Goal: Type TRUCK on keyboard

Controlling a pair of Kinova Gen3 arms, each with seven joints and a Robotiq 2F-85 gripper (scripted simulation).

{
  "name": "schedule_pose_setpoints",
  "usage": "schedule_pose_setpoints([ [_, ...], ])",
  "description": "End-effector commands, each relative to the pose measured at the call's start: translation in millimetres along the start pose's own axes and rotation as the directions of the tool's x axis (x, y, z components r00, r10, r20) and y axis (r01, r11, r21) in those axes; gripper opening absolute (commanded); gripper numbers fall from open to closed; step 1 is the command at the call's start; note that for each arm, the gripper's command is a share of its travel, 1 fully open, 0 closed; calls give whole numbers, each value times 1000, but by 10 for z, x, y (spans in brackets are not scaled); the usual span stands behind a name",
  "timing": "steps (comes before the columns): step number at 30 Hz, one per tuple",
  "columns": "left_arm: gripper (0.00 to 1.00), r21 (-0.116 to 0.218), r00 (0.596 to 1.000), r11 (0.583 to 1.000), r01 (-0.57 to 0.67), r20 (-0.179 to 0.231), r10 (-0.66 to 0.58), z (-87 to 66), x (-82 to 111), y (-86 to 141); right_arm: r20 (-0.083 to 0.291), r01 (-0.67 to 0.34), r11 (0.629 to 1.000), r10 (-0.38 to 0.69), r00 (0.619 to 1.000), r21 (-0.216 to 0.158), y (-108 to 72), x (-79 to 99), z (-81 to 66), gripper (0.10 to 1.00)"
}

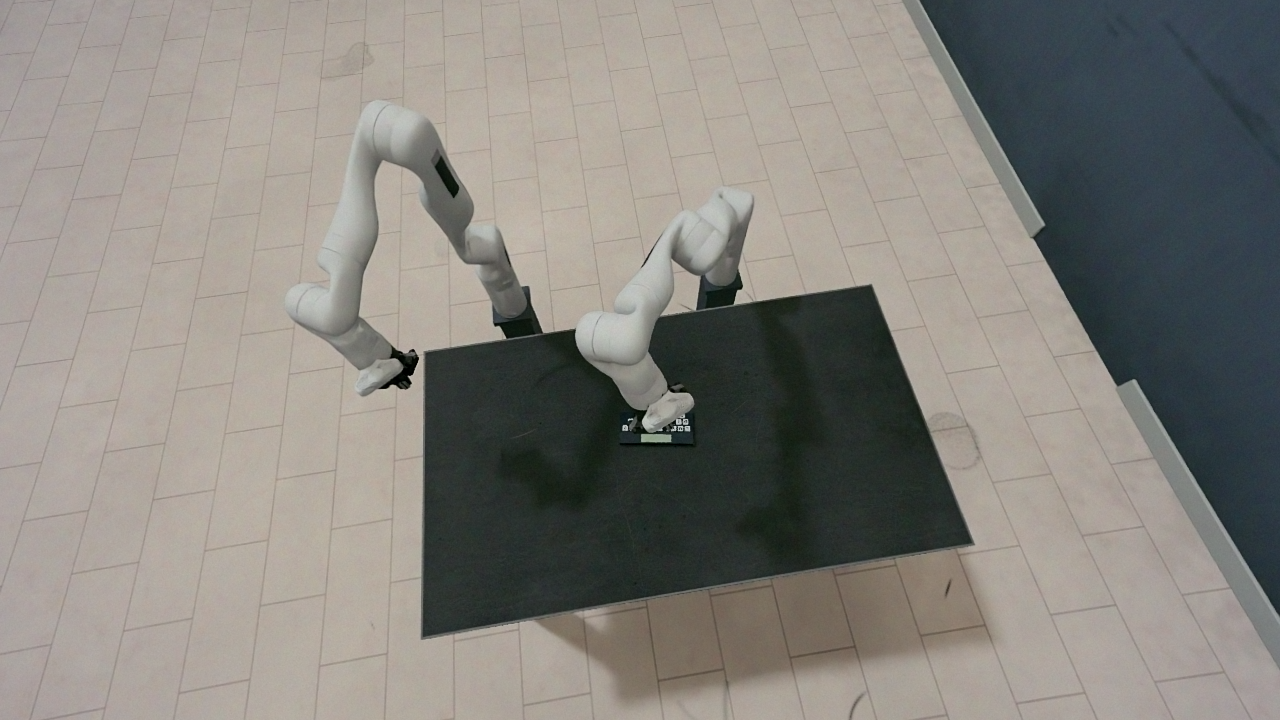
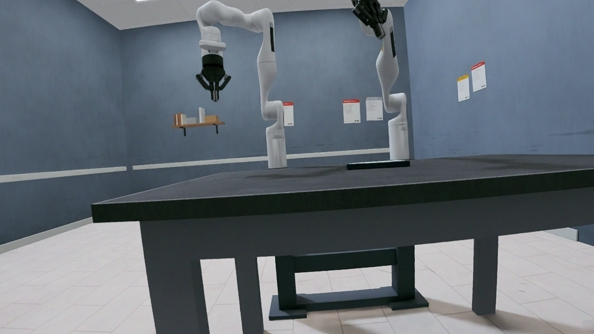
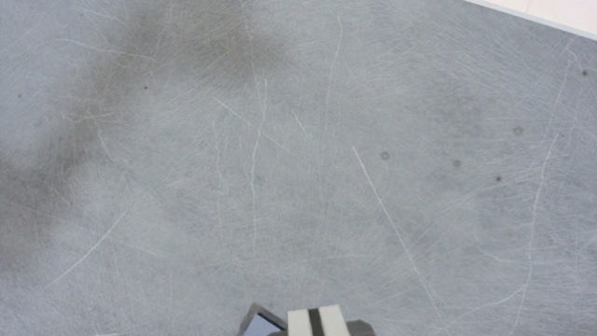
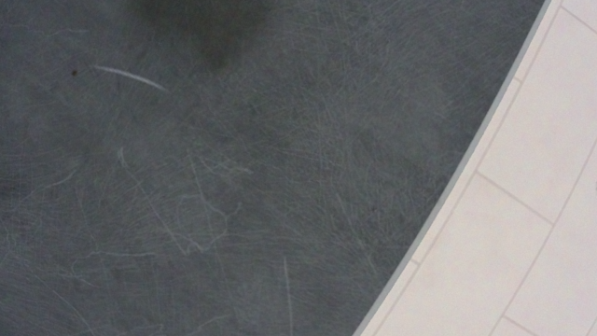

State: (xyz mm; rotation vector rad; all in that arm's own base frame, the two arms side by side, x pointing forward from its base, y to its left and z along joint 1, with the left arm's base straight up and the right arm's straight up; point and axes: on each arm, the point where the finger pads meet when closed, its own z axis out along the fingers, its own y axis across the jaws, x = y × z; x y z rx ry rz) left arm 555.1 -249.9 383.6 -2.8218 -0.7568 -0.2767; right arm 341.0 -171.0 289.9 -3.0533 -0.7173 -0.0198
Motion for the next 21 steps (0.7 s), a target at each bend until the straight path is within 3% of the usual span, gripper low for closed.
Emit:
schedule_pose_setpoints([
  [1,102,-2,1000,1000,1,-1,-1,-14,3,-4,-1,0,1000,0,1000,-1,2,2,-5,102],
  [17,102,-2,1000,1000,1,-1,-1,-14,3,-4,-1,0,1000,0,1000,-1,2,2,-5,102],
  [18,1000,-2,1000,1000,1,-1,-1,-14,3,-4,-1,0,1000,0,1000,-1,2,2,-5,1000],
  [21,1000,-2,1000,1000,1,-1,-1,-14,3,-4,-1,1,1000,-1,1000,-1,4,0,-5,1000],
])
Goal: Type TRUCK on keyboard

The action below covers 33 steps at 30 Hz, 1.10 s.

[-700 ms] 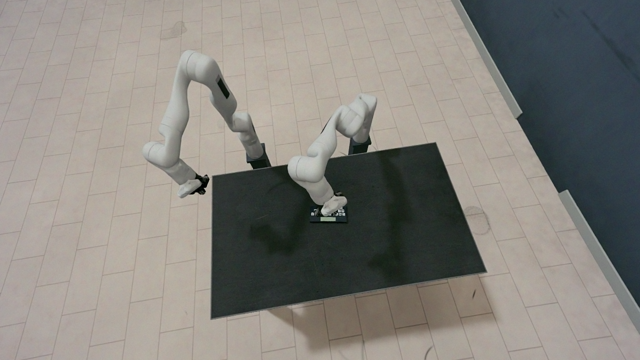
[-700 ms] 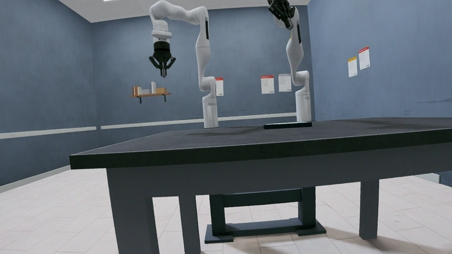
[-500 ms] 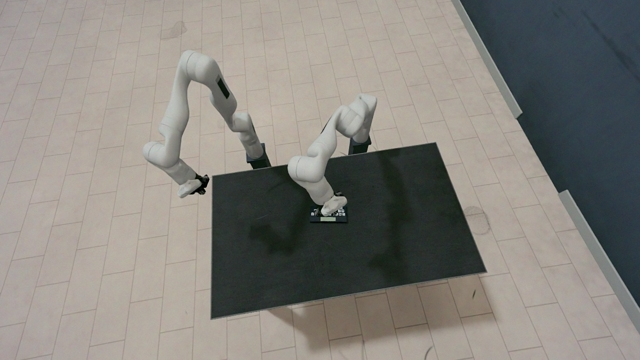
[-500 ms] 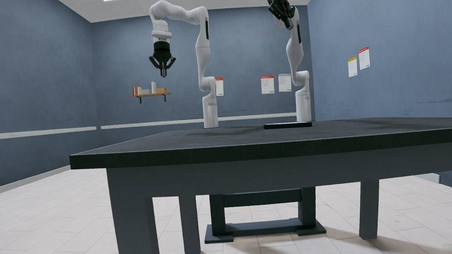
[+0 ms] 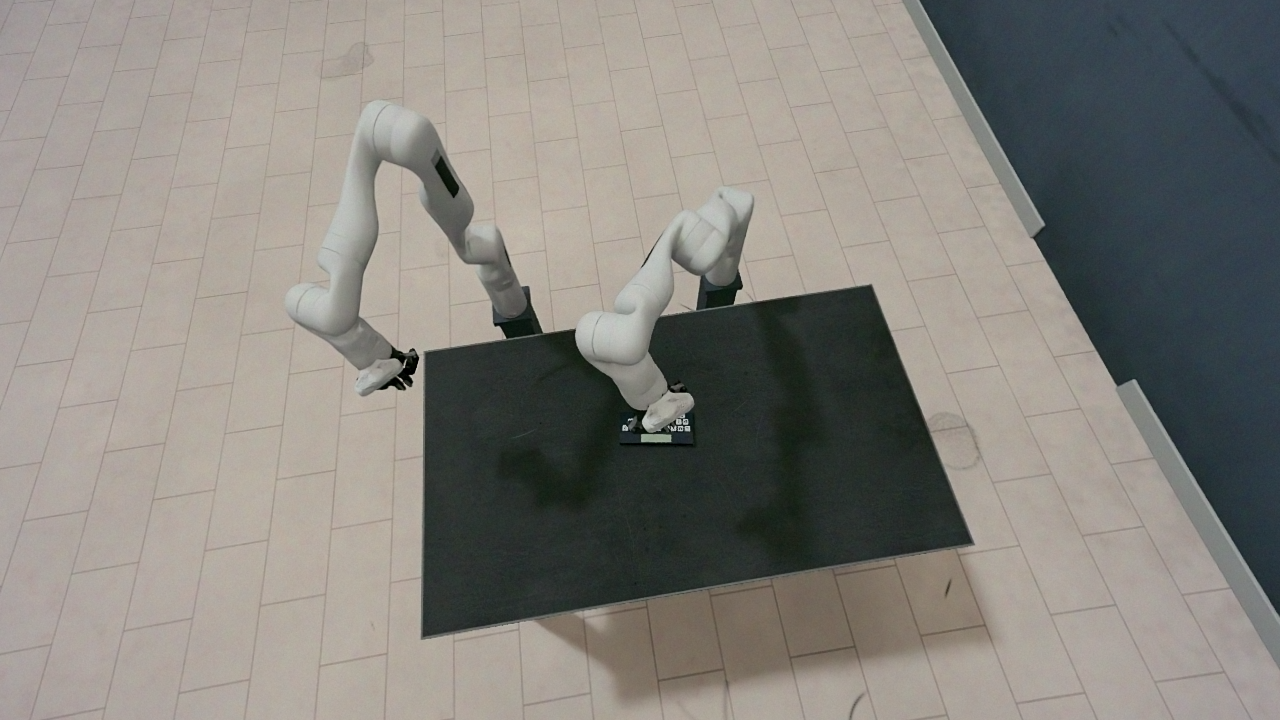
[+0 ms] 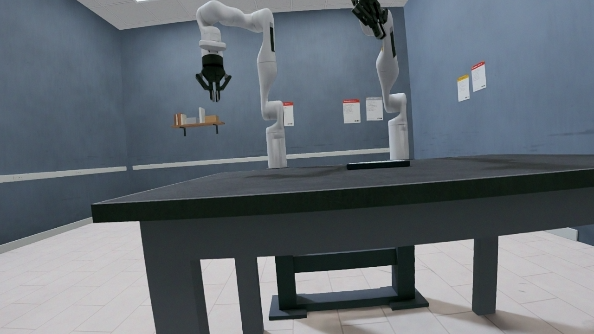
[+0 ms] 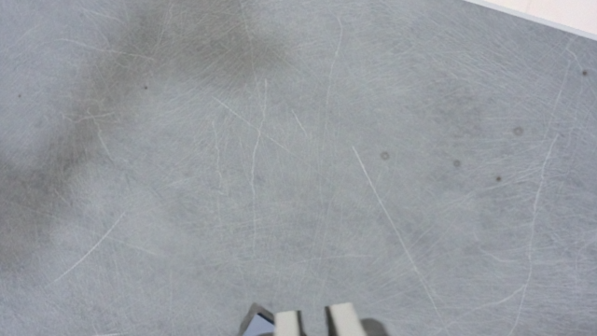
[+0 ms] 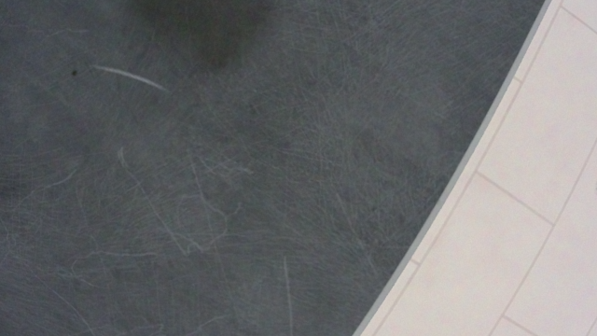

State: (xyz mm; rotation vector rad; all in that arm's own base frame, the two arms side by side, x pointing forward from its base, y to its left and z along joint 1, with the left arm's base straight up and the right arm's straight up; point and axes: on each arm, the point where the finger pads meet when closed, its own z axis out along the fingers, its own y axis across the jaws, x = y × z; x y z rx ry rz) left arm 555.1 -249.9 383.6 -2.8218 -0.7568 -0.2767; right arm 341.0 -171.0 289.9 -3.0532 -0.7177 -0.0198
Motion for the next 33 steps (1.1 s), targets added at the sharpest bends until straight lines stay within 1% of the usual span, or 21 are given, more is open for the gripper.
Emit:
schedule_pose_setpoints([
  [1,1000,-2,1000,1000,1,-1,-1,-14,3,-4,-1,1,1000,-1,1000,-1,5,-1,-5,1000],
  [13,1000,-2,1000,1000,1,-1,-1,-14,3,-4,1,24,1000,-24,1000,-3,67,-60,10,1000],
  [17,1000,-2,1000,1000,1,-1,-1,-14,3,-4,3,46,999,-46,999,-4,125,-117,25,1000],
  [23,1000,-2,1000,1000,1,-1,-1,-14,3,-4,8,95,996,-95,995,-6,250,-251,58,1000],
  [28,1000,-2,1000,1000,1,-1,-1,-14,3,-4,13,150,989,-150,989,-7,386,-413,96,1000],
  [30,1000,-2,1000,1000,1,-1,-1,-14,3,-4,13,150,989,-150,989,-7,386,-413,96,1000],
  [33,1000,-2,1000,1000,1,-1,-1,-14,3,-4,17,190,982,-189,982,-7,478,-533,123,1000],
])
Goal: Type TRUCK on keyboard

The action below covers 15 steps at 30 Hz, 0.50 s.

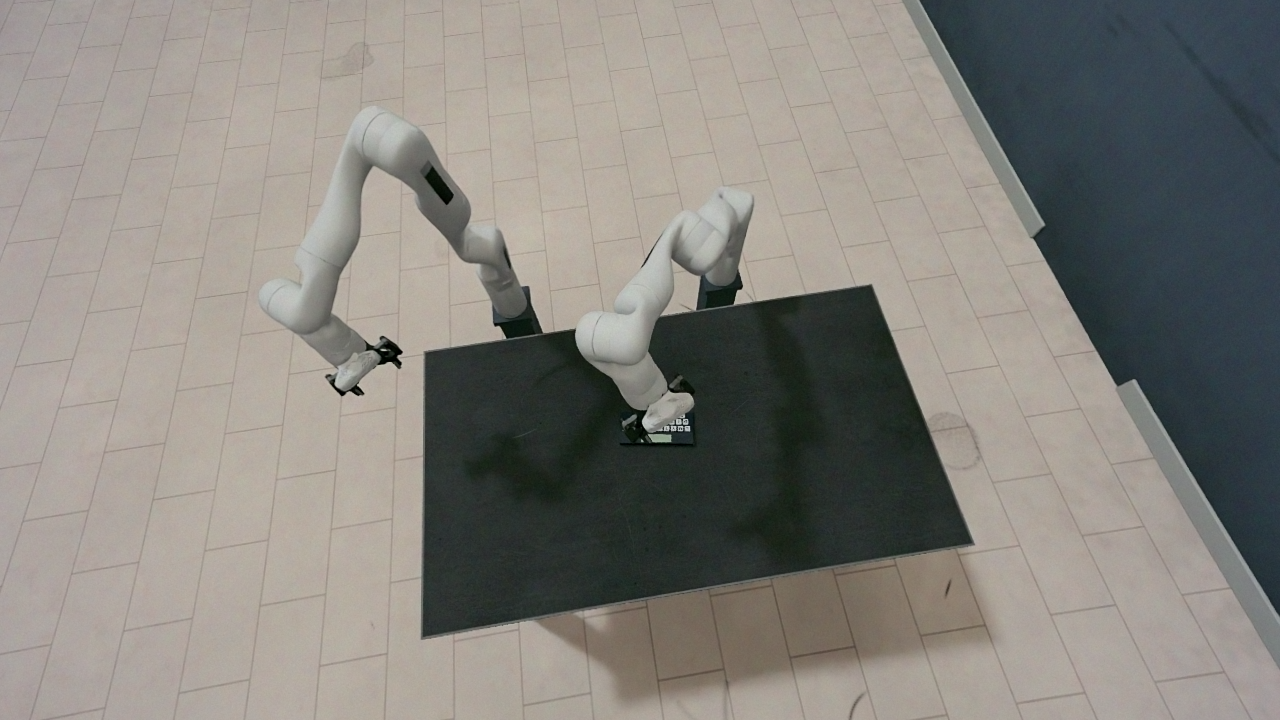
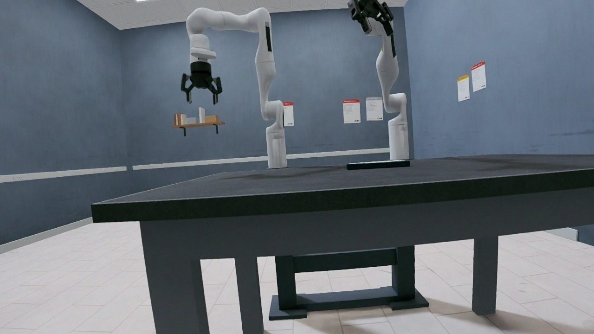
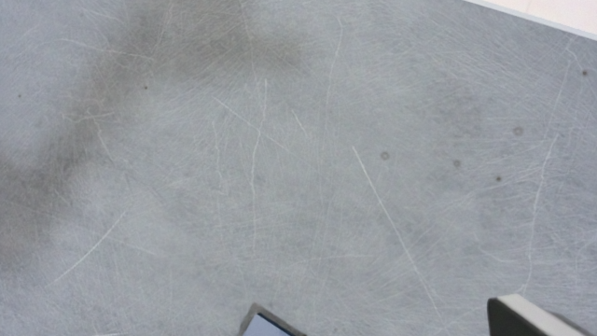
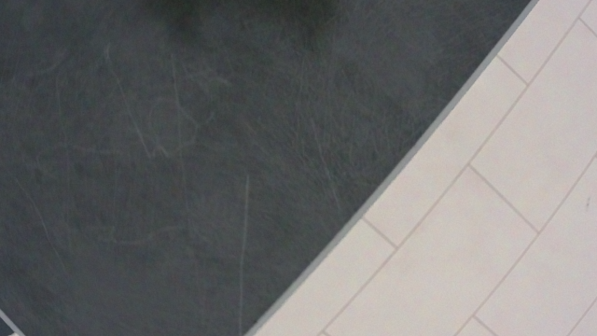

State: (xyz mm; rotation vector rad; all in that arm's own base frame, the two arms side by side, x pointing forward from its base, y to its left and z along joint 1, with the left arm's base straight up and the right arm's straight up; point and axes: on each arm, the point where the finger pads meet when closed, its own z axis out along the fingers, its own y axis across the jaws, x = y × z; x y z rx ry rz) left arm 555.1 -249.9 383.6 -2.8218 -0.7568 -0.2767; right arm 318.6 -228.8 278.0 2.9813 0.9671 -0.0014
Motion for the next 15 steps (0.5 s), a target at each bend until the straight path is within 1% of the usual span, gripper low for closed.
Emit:
schedule_pose_setpoints([
  [1,1000,-2,1000,1000,1,-1,-1,-14,3,-4,1,39,999,-39,999,-1,71,-130,25,1000],
  [12,1000,-2,1000,1000,1,-1,-1,-14,3,-4,12,202,979,-202,979,3,299,-717,152,1000],
  [14,1000,-2,1000,1000,1,-1,-1,-14,3,-4,12,202,979,-202,979,3,299,-717,152,1000],
  [15,1000,-2,1000,1000,1,-1,-1,-14,3,-4,13,220,975,-220,975,4,319,-785,167,1000],
])
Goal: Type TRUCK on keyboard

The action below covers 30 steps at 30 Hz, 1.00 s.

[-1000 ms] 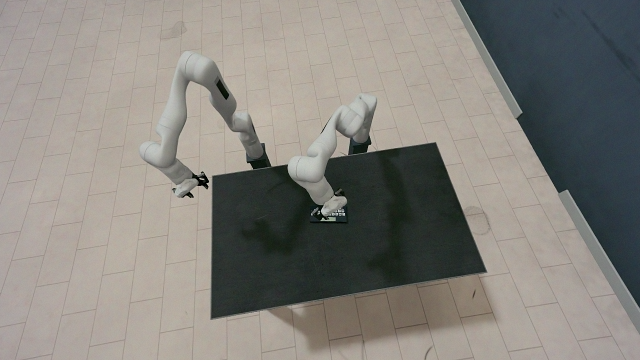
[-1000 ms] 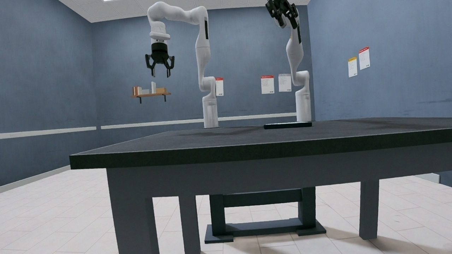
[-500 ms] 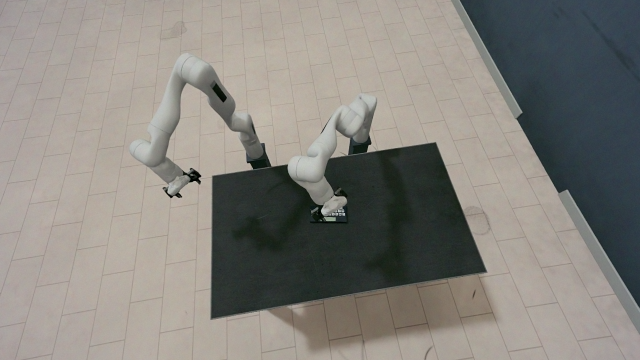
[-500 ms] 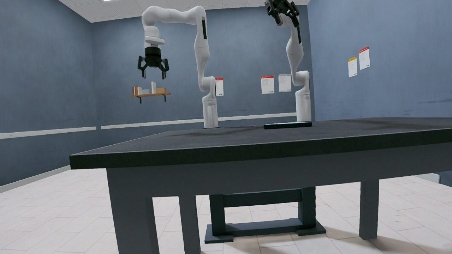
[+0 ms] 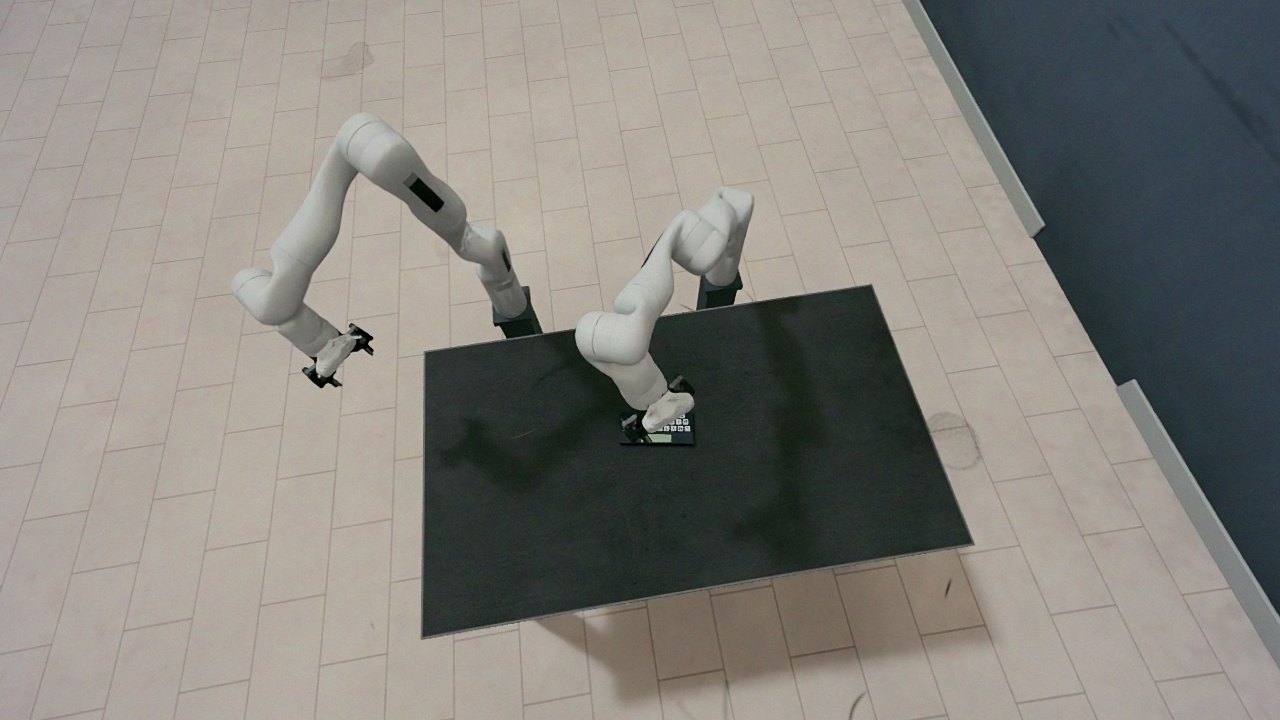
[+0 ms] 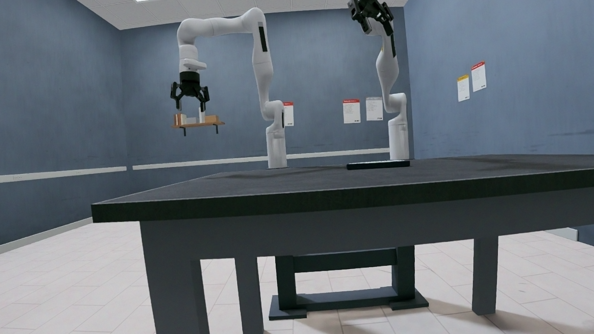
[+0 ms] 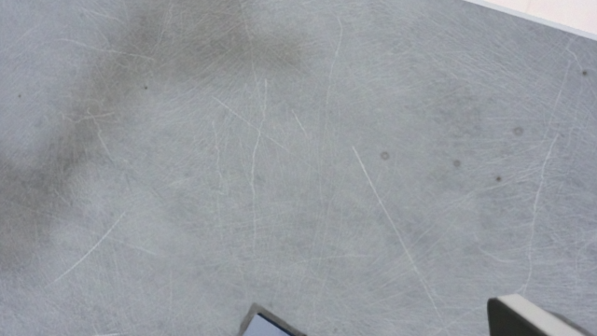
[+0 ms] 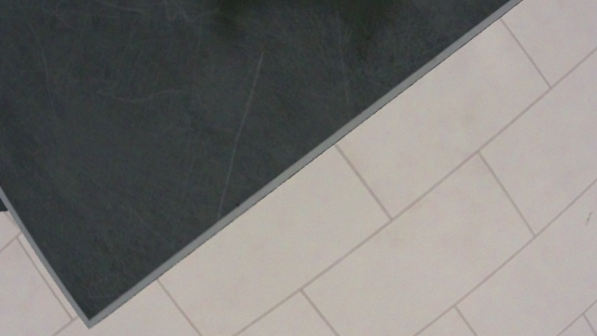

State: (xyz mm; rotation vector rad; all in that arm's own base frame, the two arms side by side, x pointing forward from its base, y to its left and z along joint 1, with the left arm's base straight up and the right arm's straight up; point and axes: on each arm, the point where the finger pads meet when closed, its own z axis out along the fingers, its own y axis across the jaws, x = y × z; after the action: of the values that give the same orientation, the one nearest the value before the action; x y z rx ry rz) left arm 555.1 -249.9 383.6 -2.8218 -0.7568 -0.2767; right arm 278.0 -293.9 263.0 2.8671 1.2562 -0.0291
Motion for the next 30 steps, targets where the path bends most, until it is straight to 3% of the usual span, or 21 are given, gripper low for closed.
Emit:
schedule_pose_setpoints([
  [1,1000,-2,1000,1000,1,-1,-1,-14,3,-4,-4,42,999,-42,999,1,21,-152,30,1000],
  [14,1000,-2,1000,1000,1,-1,-1,-14,3,-4,-2,230,973,-230,973,7,-10,-893,197,1000],
  [16,1000,-2,1000,1000,1,-1,-1,-14,3,-4,-2,230,973,-230,973,7,-10,-893,197,1000],
  [30,1000,-2,1000,1000,1,-1,-1,-14,3,-4,-9,428,904,-428,904,9,-207,-1706,385,1000],
])
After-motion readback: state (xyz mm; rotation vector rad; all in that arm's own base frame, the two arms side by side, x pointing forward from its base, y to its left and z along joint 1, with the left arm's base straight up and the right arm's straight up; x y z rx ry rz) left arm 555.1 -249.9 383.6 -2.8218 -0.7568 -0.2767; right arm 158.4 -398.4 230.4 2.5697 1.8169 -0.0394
